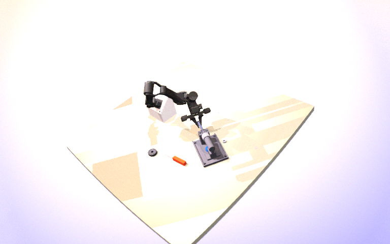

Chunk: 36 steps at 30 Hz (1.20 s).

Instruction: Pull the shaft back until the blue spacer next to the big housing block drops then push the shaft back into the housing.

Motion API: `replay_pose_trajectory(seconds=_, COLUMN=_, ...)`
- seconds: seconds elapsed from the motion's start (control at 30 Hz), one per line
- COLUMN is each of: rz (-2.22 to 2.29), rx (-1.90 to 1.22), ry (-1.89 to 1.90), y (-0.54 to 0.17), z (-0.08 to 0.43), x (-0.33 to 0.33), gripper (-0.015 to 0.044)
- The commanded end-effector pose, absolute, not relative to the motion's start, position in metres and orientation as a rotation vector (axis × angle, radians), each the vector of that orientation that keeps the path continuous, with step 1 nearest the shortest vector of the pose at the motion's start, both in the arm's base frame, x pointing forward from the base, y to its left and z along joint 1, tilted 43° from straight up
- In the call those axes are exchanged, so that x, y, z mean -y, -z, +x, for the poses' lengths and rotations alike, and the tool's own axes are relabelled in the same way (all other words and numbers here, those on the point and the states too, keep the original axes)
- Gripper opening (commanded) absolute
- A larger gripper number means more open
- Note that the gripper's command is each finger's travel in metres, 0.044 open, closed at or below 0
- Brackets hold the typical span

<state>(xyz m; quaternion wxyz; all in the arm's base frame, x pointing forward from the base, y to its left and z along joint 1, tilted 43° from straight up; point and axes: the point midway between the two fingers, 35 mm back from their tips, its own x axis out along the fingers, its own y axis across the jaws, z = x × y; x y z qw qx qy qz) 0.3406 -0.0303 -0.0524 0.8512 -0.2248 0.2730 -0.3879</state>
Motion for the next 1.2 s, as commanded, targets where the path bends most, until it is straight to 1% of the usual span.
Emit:
replay_pose_trajectory(seconds=0.0, rz=-0.471, rx=-0.571, ry=0.819, y=0.0508, z=0.3425, x=0.0311, gripper=0.0)
replay_pose_trajectory(seconds=1.17, rz=-0.471, rx=-0.57, ry=0.819, y=0.0469, z=0.3519, x=0.0361, gripper=0.0)
